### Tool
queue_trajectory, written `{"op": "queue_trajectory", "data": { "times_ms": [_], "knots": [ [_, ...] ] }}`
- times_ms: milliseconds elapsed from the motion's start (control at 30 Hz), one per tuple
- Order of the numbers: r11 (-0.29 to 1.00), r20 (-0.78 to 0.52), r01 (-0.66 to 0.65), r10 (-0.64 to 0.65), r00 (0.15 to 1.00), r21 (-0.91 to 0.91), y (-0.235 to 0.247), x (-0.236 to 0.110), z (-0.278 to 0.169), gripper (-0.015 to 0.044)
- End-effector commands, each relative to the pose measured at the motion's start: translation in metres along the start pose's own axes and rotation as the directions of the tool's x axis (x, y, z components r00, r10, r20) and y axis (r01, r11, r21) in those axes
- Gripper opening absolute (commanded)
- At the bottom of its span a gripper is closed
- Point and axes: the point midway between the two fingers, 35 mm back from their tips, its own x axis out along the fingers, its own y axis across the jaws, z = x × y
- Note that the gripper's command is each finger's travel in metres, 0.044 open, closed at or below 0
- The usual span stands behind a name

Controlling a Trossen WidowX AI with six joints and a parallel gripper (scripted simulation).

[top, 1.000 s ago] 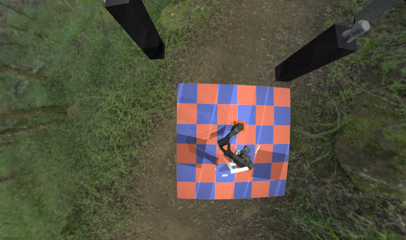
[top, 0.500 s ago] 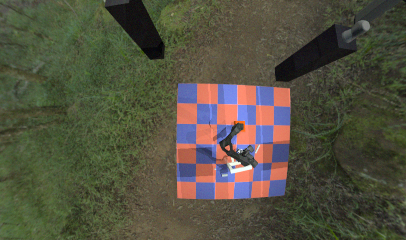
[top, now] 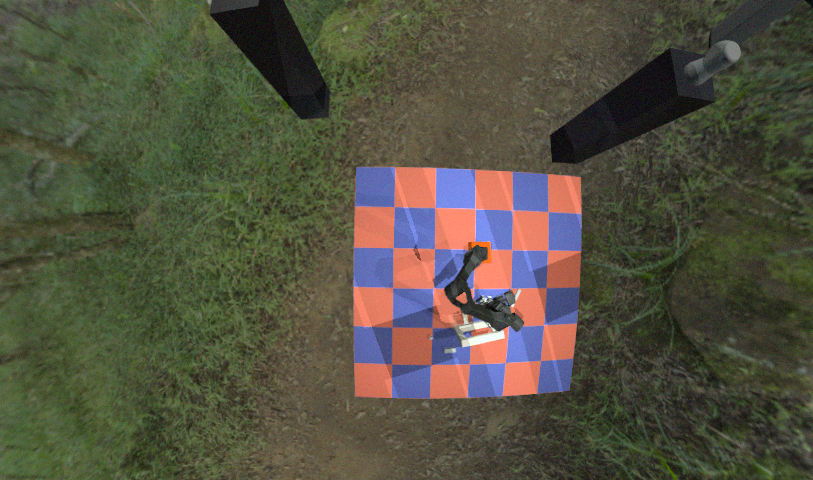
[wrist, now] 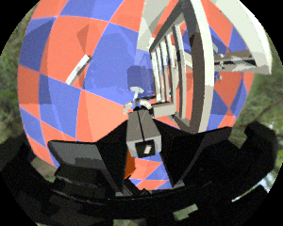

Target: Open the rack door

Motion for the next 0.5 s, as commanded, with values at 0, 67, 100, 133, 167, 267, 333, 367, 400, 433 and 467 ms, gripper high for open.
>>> {"op": "queue_trajectory", "data": {
  "times_ms": [0,67,100,133,167,267,333,367,400,433,467],
  "knots": [
    [0.997,0.000,0.000,0.000,1.000,0.079,0.007,0.001,0.003,0.0025],
    [0.994,0.001,0.000,0.000,1.000,0.111,0.011,0.000,0.004,0.0025],
    [0.992,0.001,0.000,0.000,1.000,0.126,0.013,0.000,0.005,0.0025],
    [0.990,0.001,0.000,0.000,1.000,0.142,0.015,0.000,0.005,0.0025],
    [0.987,0.001,0.000,0.000,1.000,0.158,0.017,0.000,0.006,0.0025],
    [0.979,0.001,-0.001,0.001,1.000,0.204,0.023,0.000,0.009,0.0025],
    [0.972,0.001,-0.001,0.001,1.000,0.234,0.027,0.000,0.010,0.0025],
    [0.968,0.001,-0.001,0.001,1.000,0.250,0.029,0.000,0.011,0.0025],
    [0.964,0.001,-0.001,0.001,1.000,0.265,0.031,0.000,0.012,0.0025],
    [0.959,0.001,-0.001,0.001,1.000,0.282,0.033,0.000,0.013,0.0025],
    [0.954,0.001,-0.001,0.001,1.000,0.299,0.036,0.000,0.015,0.0025]
  ]
}}
